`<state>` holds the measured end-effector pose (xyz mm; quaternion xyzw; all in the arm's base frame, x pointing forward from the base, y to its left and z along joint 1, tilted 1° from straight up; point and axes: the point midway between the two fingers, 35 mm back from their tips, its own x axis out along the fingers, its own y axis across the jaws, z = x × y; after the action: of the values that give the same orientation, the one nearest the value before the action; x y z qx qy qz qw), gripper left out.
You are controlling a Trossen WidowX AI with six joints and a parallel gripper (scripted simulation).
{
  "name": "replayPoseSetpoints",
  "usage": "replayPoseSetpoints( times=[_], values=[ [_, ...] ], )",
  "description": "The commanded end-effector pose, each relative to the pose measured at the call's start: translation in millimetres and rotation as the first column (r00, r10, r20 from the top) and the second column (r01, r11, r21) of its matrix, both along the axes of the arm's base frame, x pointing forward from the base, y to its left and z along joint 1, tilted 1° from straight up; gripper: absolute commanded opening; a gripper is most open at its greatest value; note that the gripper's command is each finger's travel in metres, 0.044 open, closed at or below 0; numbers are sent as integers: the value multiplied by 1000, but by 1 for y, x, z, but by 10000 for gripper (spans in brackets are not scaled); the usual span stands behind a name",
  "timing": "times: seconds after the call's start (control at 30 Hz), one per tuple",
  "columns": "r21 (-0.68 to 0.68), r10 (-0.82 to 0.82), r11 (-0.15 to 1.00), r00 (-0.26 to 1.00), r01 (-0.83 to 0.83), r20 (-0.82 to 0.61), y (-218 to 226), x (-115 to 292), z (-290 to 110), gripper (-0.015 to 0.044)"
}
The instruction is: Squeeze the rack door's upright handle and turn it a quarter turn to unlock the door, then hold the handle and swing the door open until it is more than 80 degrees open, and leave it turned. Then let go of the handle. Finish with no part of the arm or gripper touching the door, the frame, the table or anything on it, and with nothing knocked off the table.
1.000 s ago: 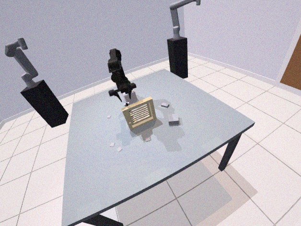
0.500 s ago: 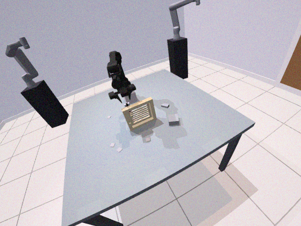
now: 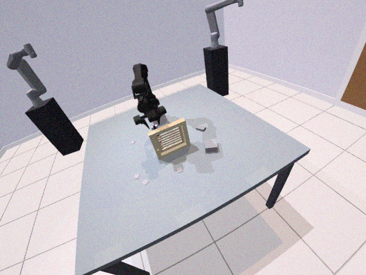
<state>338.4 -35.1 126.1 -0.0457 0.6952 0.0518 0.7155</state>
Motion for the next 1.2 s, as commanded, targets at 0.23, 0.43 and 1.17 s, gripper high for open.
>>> replayPoseSetpoints(
  times=[0.23, 0.43, 1.17],
  values=[
    [-4, 6, 1000, 1000, -6, -3, 0, 0, -19, 294],
    [-4, 6, 1000, 1000, -6, -3, 0, -1, -29, 294],
    [-4, 6, 1000, 1000, -6, -3, 0, -2, -42, 77]
  ],
)
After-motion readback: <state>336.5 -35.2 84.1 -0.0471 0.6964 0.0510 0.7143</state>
